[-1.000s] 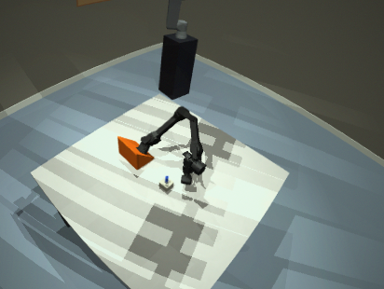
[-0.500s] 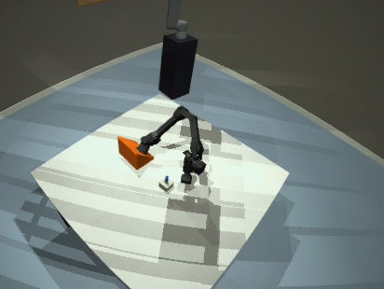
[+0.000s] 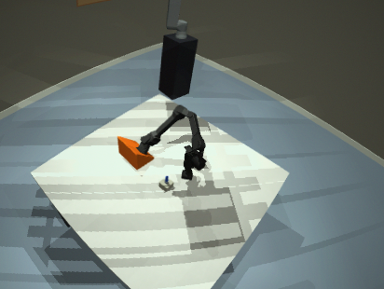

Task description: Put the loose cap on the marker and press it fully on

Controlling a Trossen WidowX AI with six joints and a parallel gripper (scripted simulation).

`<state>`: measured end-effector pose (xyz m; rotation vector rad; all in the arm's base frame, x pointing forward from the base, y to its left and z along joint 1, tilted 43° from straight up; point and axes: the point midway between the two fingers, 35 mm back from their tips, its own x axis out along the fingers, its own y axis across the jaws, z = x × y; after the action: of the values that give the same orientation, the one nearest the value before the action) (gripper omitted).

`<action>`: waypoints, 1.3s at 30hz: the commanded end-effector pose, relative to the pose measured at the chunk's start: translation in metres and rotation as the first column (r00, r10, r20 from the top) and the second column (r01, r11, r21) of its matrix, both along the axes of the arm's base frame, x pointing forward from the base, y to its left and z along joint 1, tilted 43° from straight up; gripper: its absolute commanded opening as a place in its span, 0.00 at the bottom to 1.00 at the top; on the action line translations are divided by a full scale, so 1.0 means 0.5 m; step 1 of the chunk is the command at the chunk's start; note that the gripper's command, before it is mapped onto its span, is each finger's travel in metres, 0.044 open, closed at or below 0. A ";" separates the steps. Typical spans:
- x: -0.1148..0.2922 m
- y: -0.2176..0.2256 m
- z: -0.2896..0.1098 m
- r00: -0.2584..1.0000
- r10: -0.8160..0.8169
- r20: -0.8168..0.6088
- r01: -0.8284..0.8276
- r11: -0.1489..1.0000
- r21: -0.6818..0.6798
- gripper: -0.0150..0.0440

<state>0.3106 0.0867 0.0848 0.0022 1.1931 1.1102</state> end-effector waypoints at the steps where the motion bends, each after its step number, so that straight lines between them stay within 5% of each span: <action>1: -0.002 -0.010 0.016 1.000 0.010 0.008 -0.010 1.000 0.000 0.25; 39: -0.061 -0.259 -0.056 1.000 0.006 0.001 -0.006 1.000 -0.018 0.25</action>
<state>0.2856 -0.0324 0.0616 -0.0193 1.2012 1.0905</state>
